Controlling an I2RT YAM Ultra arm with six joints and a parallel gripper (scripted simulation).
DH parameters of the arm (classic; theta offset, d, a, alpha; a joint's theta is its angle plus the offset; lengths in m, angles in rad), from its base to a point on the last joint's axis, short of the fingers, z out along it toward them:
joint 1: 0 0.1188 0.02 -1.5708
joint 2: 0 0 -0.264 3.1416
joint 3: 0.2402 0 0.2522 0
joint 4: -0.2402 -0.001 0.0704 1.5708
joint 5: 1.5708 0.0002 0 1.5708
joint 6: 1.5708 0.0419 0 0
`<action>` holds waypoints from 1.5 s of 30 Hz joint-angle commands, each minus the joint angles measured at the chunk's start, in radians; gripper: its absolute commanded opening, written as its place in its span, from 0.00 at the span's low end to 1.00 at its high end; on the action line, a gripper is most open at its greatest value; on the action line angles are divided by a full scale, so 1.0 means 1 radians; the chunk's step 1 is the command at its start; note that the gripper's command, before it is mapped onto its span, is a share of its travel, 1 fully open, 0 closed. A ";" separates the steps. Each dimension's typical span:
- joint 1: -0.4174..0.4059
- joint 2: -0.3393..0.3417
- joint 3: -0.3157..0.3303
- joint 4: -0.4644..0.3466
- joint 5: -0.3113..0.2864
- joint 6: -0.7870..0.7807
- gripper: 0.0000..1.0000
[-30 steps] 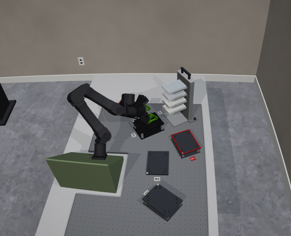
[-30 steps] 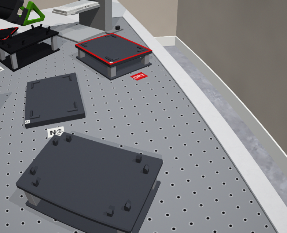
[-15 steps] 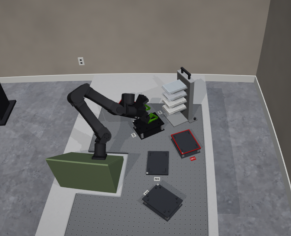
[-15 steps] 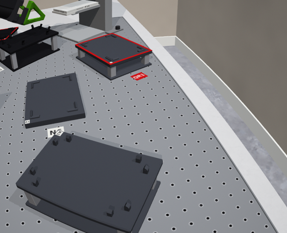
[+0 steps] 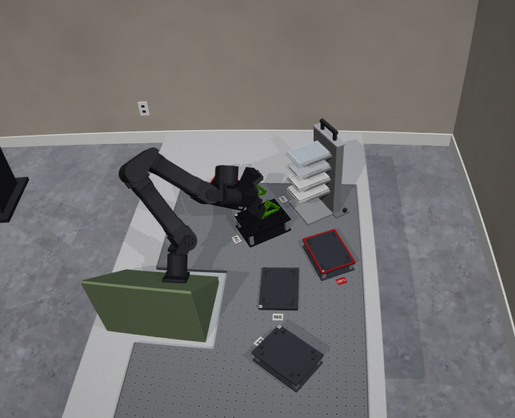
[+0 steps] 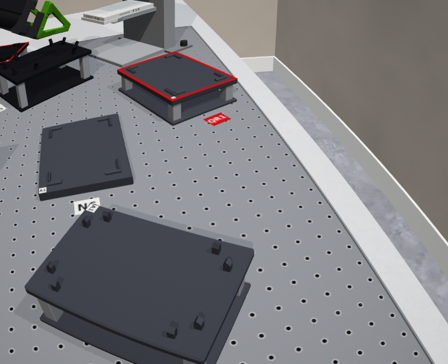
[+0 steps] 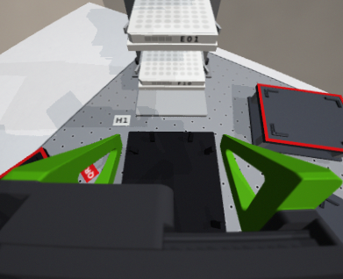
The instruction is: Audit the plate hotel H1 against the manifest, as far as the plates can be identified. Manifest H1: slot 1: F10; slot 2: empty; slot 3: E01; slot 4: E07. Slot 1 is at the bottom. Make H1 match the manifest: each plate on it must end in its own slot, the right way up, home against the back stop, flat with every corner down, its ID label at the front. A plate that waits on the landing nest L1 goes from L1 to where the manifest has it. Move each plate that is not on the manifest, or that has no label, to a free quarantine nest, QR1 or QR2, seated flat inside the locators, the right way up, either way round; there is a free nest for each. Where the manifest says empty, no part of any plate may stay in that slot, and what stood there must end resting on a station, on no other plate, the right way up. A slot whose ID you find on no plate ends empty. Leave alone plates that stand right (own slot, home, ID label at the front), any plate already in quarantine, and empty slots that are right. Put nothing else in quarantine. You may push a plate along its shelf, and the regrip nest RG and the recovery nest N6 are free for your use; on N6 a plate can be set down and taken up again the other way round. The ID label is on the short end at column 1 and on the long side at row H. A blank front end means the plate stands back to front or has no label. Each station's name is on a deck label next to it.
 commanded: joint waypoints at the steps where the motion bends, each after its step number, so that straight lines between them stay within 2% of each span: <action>1: -0.003 -0.002 0.006 0.005 0.005 0.001 1.00; 36: -0.003 -0.002 0.006 0.005 0.005 0.001 1.00; 45: 0.011 -0.063 -0.029 -0.022 0.019 0.001 1.00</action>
